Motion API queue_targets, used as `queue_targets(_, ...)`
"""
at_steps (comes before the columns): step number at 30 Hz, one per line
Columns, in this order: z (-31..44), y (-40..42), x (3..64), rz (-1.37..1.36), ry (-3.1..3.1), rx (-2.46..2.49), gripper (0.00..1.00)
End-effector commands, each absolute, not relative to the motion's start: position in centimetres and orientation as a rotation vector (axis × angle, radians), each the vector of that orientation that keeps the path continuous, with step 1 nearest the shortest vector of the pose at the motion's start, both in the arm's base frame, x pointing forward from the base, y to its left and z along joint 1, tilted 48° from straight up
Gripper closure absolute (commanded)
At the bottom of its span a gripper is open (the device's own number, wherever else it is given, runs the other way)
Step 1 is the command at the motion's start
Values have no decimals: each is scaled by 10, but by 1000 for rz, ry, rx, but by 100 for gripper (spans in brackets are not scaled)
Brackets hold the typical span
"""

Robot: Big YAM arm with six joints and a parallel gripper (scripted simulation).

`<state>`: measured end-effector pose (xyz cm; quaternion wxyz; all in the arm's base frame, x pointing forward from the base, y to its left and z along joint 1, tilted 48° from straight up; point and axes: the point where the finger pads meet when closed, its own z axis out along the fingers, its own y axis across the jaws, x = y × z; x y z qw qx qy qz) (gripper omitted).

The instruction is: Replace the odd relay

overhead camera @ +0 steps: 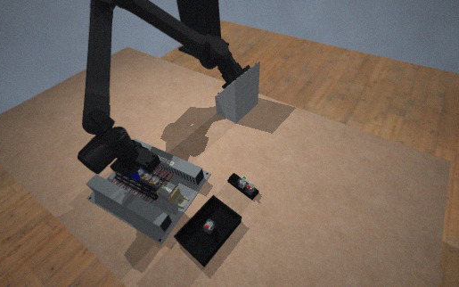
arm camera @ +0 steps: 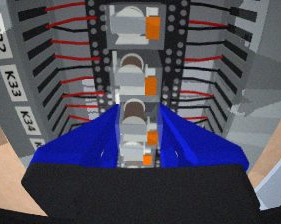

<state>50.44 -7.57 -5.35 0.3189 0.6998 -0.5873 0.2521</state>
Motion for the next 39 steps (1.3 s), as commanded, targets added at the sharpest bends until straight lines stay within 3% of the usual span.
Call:
queue_targets(1,-45,-65,528,722,-1561,1860,100)
queue_targets(39,-44,-65,520,716,-1556,1860,100)
